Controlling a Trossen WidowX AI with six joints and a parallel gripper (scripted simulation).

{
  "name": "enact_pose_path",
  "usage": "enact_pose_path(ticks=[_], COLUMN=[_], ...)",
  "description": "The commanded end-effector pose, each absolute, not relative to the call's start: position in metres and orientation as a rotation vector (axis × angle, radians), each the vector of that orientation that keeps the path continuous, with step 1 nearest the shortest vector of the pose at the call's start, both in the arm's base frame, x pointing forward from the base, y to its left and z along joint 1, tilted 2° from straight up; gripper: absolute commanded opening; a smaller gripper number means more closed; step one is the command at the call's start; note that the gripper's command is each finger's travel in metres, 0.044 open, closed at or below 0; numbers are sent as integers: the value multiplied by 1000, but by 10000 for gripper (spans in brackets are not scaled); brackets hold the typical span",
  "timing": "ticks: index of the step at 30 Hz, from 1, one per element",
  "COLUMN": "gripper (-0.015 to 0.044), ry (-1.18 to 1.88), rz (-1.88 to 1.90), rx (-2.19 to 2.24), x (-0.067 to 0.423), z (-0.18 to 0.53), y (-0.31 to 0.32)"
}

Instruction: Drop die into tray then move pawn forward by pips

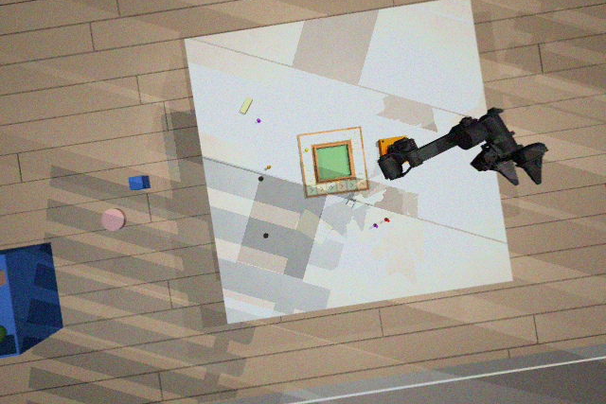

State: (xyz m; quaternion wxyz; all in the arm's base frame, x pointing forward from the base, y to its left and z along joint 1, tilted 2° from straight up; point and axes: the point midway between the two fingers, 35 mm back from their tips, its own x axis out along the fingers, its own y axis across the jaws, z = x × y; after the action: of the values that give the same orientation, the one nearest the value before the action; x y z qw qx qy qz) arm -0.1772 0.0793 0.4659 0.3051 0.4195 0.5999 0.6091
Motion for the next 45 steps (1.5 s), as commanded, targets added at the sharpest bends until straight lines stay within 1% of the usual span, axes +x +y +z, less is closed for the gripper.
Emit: enact_pose_path(ticks=[1,5,13,20,27,35,40,45], gripper=[374,275,275,275,275,275,275,275], ry=[1590,1630,1732,1817,1831,1901,1911,1892], rz=[1621,1790,2206,2577,2982,3216,3429,3644], rx=[1107,1024,795,546,284,37,-251,-631], x=[-178,-199,-229,-224,-183,-134,-79,-7], z=[466,470,474,468,459,446,428,406], y=[78,46,-48,-143,-229,-281,-323,-352])
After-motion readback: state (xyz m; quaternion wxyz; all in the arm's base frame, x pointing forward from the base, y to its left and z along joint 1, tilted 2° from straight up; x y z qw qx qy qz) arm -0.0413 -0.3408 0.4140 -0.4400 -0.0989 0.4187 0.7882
